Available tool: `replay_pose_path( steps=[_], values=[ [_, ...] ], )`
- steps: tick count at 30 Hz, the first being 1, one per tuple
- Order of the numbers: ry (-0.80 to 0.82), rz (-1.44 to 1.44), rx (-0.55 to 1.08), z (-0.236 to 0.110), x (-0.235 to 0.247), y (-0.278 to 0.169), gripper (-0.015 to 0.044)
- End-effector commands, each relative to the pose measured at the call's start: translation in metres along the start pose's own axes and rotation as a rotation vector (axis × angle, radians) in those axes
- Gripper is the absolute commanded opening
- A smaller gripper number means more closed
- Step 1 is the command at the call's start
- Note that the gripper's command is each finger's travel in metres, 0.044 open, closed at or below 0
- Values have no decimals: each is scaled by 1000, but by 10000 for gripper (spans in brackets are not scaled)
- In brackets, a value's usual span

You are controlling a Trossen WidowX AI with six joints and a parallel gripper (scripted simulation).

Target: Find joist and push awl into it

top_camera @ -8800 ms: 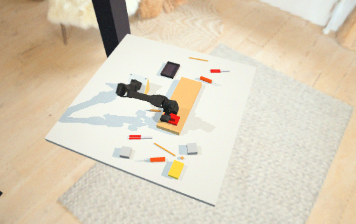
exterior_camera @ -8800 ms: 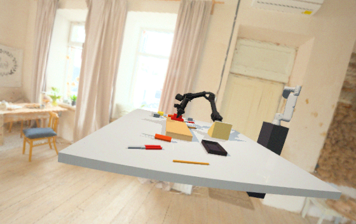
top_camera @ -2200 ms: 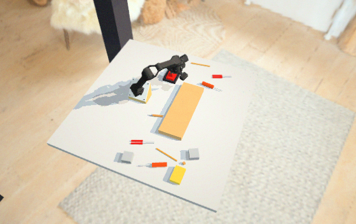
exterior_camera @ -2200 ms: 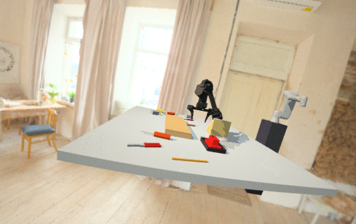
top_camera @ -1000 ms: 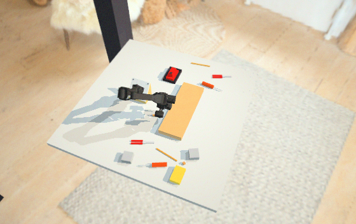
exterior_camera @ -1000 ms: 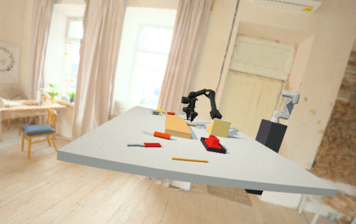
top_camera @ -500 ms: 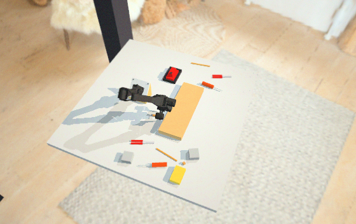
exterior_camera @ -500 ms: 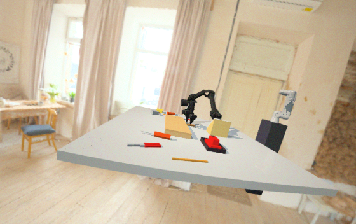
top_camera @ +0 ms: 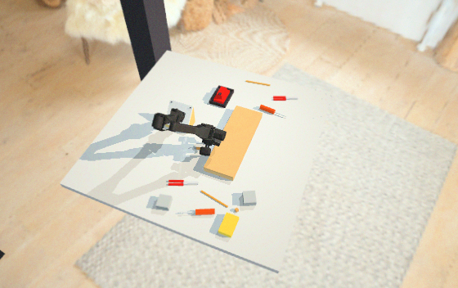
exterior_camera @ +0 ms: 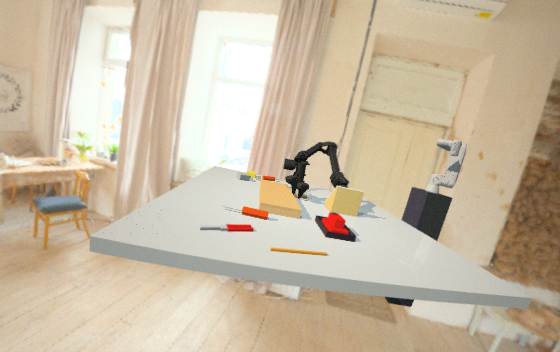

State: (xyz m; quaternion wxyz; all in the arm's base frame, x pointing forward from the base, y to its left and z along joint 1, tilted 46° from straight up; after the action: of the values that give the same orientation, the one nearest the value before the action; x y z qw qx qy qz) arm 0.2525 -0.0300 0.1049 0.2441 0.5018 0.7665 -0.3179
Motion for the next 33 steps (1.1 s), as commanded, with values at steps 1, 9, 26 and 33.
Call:
replay_pose_path(
  steps=[1,9,26,33],
  values=[
    [-3,-8,5,2,1,-1,361],
    [-3,-8,5,2,1,-1,151],
    [9,-10,-3,-28,2,3,0],
    [15,-11,-4,-70,3,2,0]
  ],
)
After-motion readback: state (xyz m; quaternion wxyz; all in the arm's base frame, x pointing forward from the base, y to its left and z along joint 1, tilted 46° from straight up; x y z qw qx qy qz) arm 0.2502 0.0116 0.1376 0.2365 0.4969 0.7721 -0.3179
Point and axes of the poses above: the point midway between the two fingers, 35 mm back from their tips, its own z axis out along the fingers, its own x axis across the jaws, y = z × x, the point moved 7 cm from there along -z, back along the fingers, and after that the axes turned 3 degrees about -z, right-handed, at the moved point
